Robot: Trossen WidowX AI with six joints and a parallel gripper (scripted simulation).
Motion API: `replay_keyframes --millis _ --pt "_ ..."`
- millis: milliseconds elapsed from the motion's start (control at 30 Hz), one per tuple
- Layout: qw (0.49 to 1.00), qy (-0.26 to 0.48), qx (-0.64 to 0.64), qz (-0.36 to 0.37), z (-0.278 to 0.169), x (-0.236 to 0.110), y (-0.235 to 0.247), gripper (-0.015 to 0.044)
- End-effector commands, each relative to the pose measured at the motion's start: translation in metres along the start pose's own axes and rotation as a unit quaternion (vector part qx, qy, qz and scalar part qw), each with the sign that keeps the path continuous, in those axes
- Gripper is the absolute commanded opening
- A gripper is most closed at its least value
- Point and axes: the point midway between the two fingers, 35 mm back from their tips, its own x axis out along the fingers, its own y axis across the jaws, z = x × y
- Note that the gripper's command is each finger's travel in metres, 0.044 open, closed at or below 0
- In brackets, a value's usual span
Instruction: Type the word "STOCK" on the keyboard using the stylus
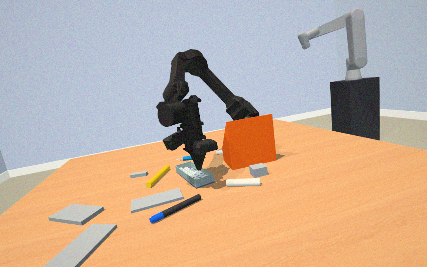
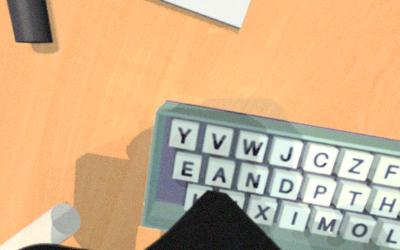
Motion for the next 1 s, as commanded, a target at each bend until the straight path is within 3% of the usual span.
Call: replay_keyframes --millis 0,167,367,867,967 --pt "1.0 0.002 -0.003 -0.01 0.0 0.001 0.001 0.0" --pt "1.0 0.002 -0.003 -0.009 0.0 0.001 -0.002 0.0" --pt "1.0 0.003 -0.003 -0.012 0.0 0.0 -0.059 0.0" --pt "1.0 0.003 -0.003 -0.011 0.001 0.0 -0.061 0.0" --pt "1.0 0.003 -0.003 -0.011 0.002 -0.001 -0.096 0.0"
